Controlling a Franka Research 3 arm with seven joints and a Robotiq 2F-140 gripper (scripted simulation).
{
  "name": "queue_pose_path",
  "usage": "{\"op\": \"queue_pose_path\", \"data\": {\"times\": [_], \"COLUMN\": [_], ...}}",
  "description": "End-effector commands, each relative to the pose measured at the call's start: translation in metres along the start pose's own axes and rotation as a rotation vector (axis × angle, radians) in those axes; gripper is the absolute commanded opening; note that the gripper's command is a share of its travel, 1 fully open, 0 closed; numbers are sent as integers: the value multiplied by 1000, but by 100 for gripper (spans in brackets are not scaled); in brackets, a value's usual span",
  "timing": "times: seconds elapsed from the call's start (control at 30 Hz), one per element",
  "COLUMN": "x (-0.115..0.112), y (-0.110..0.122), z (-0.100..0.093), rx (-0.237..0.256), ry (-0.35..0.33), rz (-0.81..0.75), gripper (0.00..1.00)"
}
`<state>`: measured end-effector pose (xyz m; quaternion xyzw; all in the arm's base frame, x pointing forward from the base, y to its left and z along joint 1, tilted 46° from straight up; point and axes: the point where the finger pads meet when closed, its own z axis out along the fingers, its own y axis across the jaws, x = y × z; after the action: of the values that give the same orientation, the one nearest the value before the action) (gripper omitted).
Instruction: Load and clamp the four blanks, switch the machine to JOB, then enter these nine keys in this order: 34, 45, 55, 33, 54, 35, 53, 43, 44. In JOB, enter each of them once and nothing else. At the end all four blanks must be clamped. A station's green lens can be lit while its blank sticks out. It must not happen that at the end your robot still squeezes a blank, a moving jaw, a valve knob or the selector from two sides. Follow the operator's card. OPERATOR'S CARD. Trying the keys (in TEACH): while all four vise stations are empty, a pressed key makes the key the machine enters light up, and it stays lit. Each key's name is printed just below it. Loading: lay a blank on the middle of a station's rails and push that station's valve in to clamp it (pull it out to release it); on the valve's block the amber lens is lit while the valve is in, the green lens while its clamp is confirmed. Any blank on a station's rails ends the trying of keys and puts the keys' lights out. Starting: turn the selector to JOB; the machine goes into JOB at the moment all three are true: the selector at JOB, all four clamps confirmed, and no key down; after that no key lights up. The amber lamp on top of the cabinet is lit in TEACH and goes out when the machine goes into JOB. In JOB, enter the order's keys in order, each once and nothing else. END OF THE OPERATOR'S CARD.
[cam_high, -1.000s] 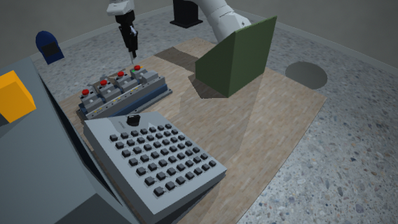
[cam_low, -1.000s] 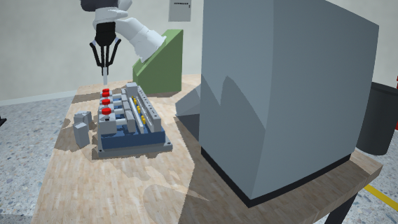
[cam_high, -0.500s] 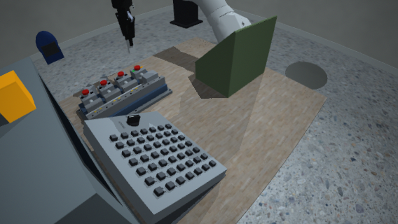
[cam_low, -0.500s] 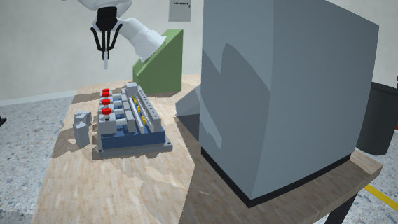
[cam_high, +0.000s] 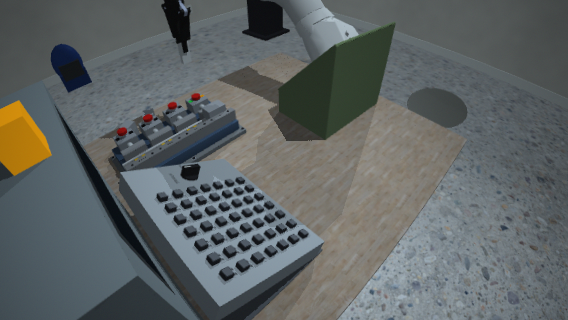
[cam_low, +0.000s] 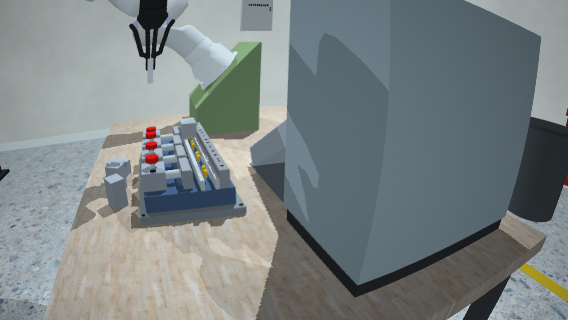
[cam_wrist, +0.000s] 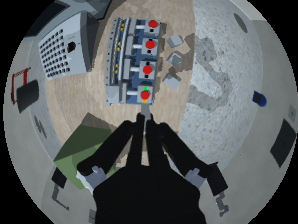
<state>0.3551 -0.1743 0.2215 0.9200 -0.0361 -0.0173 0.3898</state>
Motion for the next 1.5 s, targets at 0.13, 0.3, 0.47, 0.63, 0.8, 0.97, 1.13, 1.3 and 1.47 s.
{"op": "queue_pose_path", "data": {"times": [0.13,0.3,0.47,0.63,0.8,0.97,1.13,1.3,1.47], "x": [-3,14,30,45,46,46,46,46,46], "y": [2,28,59,98,102,102,102,102,102], "z": [-3,-5,-5,-3,-2,-2,-2,-2,-2], "rx": [-2,2,-5,-16,-19,-19,-15,-8,1], "ry": [-12,-9,-2,4,2,1,-3,-7,-11], "rz": [-26,-322,-412,-490,-580,-654,-830,-959,-1087], "gripper": [0,0,0,0,40,40,40,40,40]}}
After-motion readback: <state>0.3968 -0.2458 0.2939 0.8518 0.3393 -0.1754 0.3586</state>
